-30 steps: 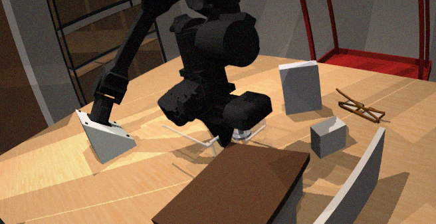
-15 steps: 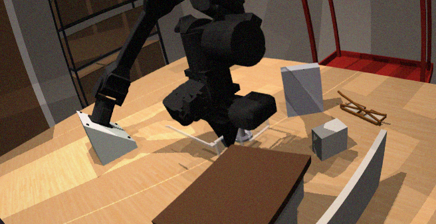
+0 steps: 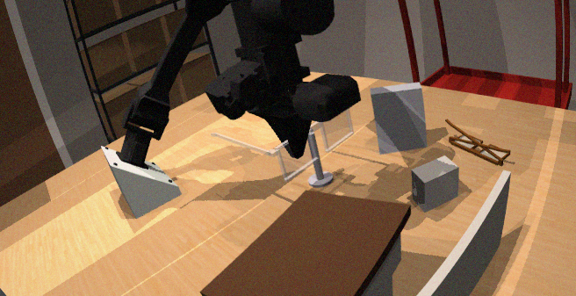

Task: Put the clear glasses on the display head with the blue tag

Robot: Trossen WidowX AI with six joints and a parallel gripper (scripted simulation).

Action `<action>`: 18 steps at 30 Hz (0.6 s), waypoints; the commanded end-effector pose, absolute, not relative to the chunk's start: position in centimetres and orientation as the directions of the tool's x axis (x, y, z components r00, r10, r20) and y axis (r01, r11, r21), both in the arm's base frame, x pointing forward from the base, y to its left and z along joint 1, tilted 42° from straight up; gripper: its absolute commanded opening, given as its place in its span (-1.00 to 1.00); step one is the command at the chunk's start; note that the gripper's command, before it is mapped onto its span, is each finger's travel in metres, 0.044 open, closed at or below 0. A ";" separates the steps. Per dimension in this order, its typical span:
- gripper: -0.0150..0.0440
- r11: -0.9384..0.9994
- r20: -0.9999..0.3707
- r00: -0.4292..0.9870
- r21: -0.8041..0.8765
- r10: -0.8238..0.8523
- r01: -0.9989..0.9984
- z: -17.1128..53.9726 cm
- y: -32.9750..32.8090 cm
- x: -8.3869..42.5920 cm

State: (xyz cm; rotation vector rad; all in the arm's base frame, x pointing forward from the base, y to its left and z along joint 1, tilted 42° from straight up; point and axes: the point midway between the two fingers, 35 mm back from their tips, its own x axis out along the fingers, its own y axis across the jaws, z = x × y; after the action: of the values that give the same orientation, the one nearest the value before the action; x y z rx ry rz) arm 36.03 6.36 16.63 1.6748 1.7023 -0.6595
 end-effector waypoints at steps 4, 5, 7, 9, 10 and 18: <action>-0.49 0.078 -0.746 0.031 0.110 0.666 0.991 16.7 6.1 36.0; -0.49 0.092 -0.746 0.031 0.123 0.665 0.988 16.7 6.0 35.9; -0.49 0.131 -0.747 0.031 0.158 0.664 0.979 16.5 5.7 35.9; -0.49 0.175 -0.748 0.032 0.196 0.663 0.965 16.3 5.4 35.7; -0.49 0.197 -0.748 0.032 0.215 0.662 0.957 16.2 5.3 35.7; -0.49 0.363 -0.752 0.032 0.355 0.658 0.861 15.5 4.2 35.2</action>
State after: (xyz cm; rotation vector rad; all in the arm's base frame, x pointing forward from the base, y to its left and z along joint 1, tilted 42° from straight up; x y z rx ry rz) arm 35.55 4.78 16.02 1.4431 1.6967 -0.3577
